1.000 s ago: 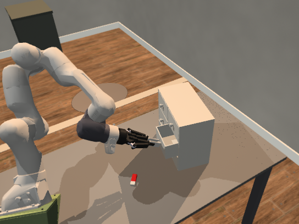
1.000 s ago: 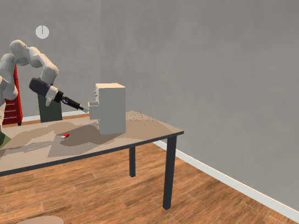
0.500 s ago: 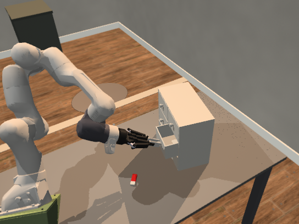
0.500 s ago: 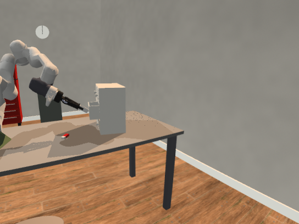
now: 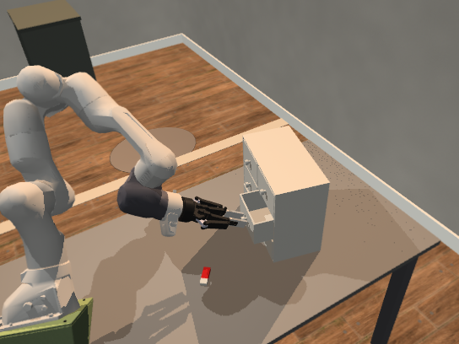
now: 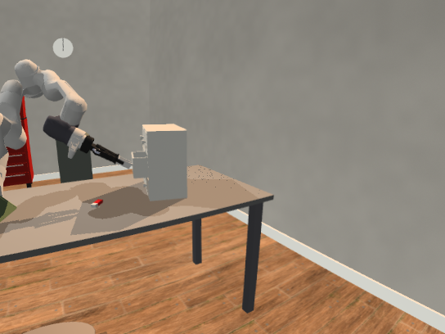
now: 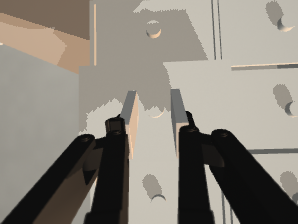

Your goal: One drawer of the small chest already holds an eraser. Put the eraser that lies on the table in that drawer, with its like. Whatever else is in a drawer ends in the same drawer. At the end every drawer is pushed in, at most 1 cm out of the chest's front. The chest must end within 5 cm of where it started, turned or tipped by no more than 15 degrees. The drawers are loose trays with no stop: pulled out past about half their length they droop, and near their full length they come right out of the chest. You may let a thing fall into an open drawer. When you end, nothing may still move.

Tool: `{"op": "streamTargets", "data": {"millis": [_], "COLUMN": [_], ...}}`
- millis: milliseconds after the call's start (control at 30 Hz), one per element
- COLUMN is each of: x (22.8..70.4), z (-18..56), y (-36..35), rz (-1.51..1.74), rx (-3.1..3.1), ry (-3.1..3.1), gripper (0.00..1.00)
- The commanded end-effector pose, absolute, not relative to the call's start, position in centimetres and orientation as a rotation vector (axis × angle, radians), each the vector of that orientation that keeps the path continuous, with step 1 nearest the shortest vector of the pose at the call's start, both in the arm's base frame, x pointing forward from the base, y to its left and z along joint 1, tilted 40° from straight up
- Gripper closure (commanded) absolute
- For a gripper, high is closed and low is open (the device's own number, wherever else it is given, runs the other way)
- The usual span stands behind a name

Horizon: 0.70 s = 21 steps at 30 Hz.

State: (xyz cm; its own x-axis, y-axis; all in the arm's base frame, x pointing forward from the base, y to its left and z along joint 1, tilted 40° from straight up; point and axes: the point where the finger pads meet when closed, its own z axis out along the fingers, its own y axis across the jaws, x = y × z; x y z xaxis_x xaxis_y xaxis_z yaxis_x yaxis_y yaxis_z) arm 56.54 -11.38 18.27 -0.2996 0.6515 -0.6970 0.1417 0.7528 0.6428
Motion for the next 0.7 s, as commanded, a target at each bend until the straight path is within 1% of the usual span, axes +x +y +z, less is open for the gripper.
{"op": "streamTargets", "data": {"millis": [0, 267, 567, 667], "x": [56.5, 56.1, 52.3, 51.8], "z": [18.3, 18.3, 18.0, 17.9], "y": [-11.4, -11.3, -10.3, -10.2], "rz": [0.573, 0.573, 0.573, 0.573], "rx": [0.617, 0.617, 0.617, 0.617], "ry": [1.834, 1.834, 1.834, 1.834], "gripper": [0.80, 0.80, 0.80, 0.80]}}
